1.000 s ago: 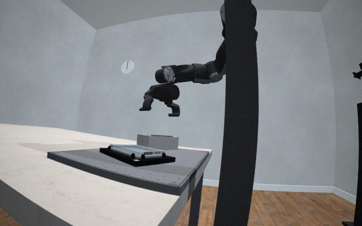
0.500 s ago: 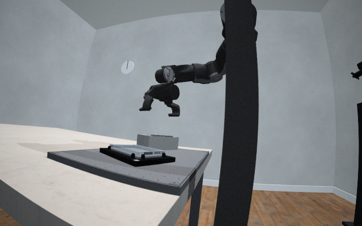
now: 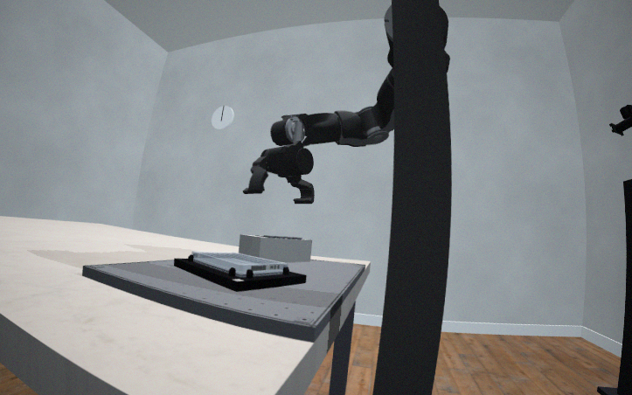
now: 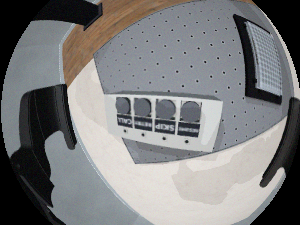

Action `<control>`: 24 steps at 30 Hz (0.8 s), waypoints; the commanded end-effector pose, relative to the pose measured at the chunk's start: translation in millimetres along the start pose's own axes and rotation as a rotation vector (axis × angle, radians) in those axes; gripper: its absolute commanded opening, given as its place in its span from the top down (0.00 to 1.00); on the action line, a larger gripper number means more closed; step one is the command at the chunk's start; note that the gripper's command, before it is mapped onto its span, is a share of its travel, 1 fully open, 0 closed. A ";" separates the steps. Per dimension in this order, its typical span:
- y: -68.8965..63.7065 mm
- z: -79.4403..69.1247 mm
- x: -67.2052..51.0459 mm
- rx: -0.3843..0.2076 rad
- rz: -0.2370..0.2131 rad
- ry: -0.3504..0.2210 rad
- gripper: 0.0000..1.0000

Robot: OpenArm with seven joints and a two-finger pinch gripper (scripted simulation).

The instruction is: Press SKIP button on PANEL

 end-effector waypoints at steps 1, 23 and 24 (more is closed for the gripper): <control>-2.3 0.1 1.9 0.004 -0.008 -0.001 0.00; -2.3 0.1 1.9 0.004 -0.008 -0.001 1.00; -2.3 0.1 1.9 0.004 -0.008 -0.001 1.00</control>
Point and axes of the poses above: the point where the finger pads meet when closed, its own y axis out along the fingers, its own z axis across the jaws, x = y × z, the point moved 4 cm from there along -y, back along the fingers, and after that the axes turned 1 degree about -y, right-handed, at the moved point
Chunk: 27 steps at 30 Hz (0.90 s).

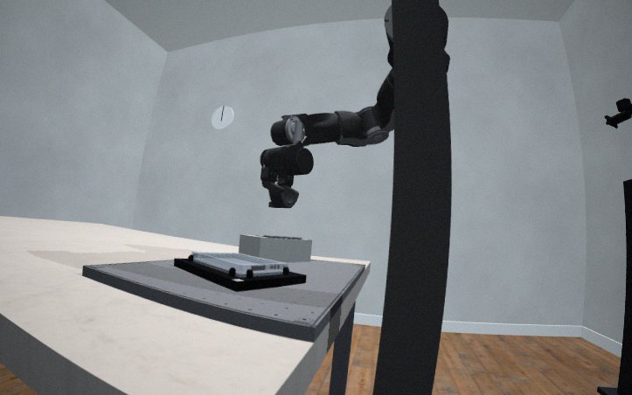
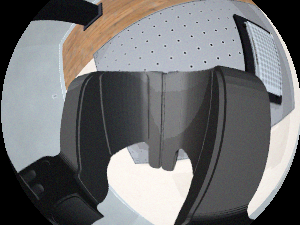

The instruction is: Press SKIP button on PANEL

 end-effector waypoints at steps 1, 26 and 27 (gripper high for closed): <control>-2.3 0.1 1.9 0.004 -0.008 -0.001 1.00; -18.0 -23.0 24.1 -0.002 -0.263 0.000 1.00; -18.0 -23.0 24.1 -0.002 -0.263 0.000 1.00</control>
Point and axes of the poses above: the point where the finger pads meet when closed, its own y axis out along the fingers, its own z axis across the jaws, x = y × z, the point moved 4 cm from there along -y, back along the fingers, and after that the axes turned 1 degree about -y, right-handed, at the moved point
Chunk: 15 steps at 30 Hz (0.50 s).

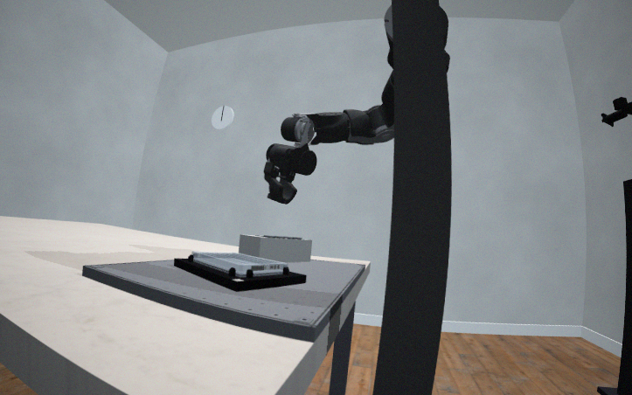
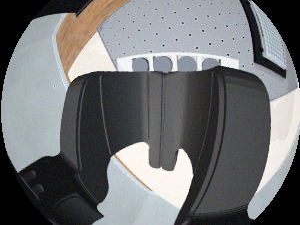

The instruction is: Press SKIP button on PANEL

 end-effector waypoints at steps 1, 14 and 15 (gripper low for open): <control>-1.8 0.3 2.6 0.007 -0.011 0.006 1.00; -1.0 0.5 -5.9 0.000 -0.264 0.005 1.00; -1.0 0.5 -5.9 0.000 -0.264 0.005 1.00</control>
Point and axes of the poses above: the point where the finger pads meet when closed, its own y axis out along the fingers, its own z axis across the jaws, x = y × z, the point moved 4 cm from there along -y, back along the fingers, and after that the axes turned 1 degree about -y, right-handed, at the moved point
